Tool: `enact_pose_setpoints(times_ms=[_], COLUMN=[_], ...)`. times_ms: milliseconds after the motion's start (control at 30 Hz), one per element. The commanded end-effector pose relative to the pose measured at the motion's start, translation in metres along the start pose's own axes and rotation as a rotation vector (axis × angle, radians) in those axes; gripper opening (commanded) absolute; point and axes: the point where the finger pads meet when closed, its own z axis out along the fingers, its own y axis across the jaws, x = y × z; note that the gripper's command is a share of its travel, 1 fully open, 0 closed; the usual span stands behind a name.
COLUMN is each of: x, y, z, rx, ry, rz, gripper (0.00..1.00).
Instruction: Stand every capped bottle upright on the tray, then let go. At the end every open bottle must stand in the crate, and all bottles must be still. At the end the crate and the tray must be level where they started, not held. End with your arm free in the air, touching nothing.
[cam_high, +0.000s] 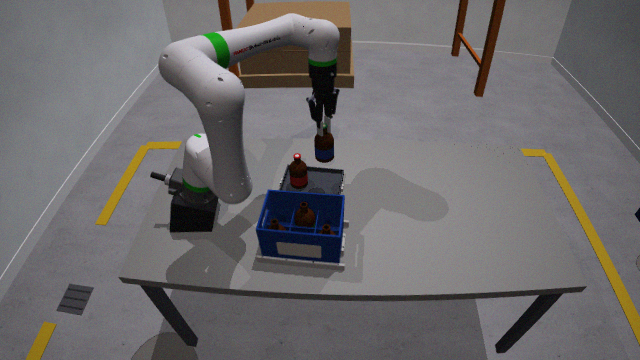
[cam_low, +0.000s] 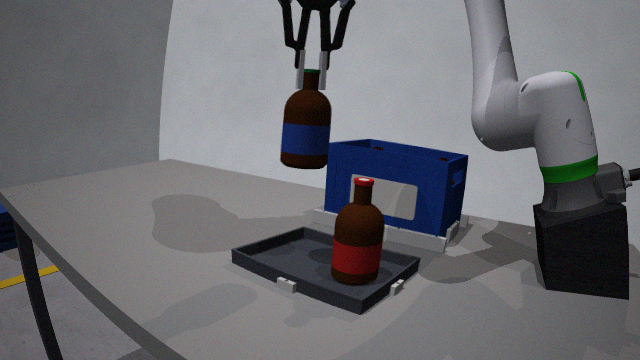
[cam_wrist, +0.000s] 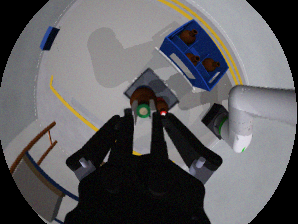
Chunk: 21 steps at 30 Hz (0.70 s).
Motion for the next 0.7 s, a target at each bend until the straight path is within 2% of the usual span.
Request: enact_pose_setpoints(times_ms=[0, 100, 567, 667], x=[0.001, 0.0, -0.003, -0.003], y=[-0.001, 0.0, -0.001, 0.0], z=[0.008, 0.007, 0.035, 0.035], rx=[0.001, 0.0, 0.001, 0.0], ry=[0.0, 0.0, 0.0, 0.0], rz=[0.0, 0.0, 0.0, 0.0], gripper=[0.0, 0.0, 0.0, 0.0])
